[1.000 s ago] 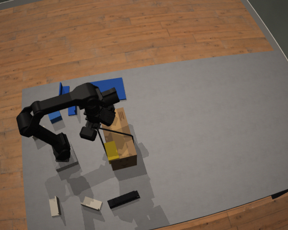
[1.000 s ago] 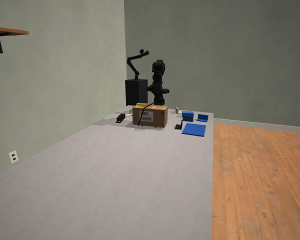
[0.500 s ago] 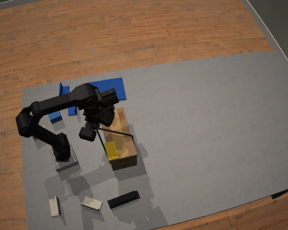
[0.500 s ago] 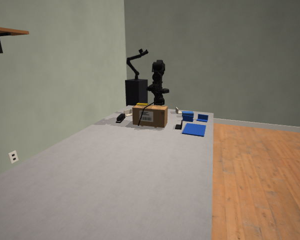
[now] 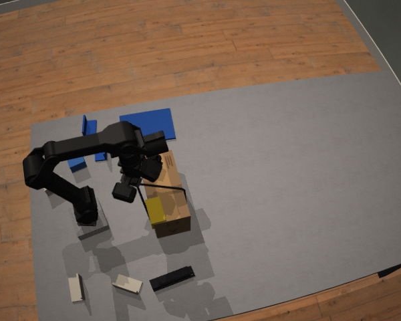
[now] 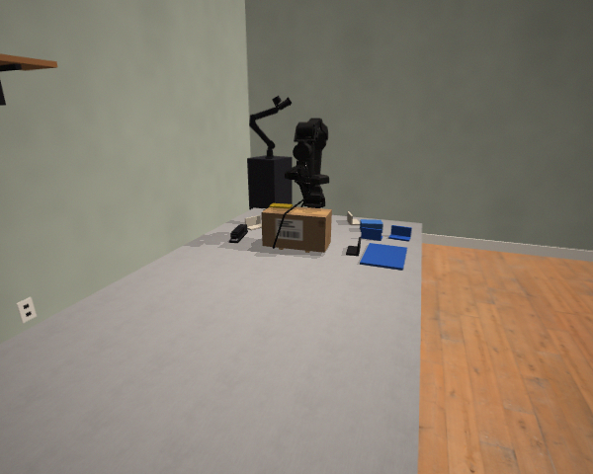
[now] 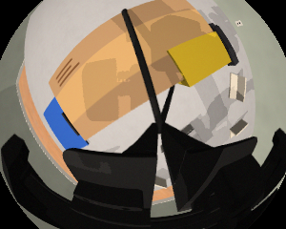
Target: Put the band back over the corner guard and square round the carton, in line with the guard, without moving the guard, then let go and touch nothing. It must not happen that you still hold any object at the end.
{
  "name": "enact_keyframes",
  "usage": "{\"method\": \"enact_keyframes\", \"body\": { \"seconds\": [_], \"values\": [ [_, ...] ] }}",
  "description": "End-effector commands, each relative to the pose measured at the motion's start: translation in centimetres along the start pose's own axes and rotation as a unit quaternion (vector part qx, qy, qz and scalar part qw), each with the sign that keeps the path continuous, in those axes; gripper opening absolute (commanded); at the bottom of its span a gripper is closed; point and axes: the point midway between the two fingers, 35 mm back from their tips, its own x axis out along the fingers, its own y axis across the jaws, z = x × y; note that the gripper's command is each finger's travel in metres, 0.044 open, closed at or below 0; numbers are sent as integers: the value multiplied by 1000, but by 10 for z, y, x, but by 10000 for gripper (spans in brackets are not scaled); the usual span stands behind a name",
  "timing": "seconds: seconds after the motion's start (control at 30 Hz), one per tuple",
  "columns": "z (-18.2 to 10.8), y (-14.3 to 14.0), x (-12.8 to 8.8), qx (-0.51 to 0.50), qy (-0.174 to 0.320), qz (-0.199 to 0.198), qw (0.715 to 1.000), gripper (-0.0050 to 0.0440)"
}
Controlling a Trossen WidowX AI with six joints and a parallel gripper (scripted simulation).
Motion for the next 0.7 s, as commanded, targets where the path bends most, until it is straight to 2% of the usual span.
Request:
{"method": "enact_keyframes", "body": {
  "seconds": [0.0,0.67],
  "values": [
    [3,-4,0,0,5,1,1000,0],
    [19,-24,0,0,5,1,1000,0]
  ]
}}
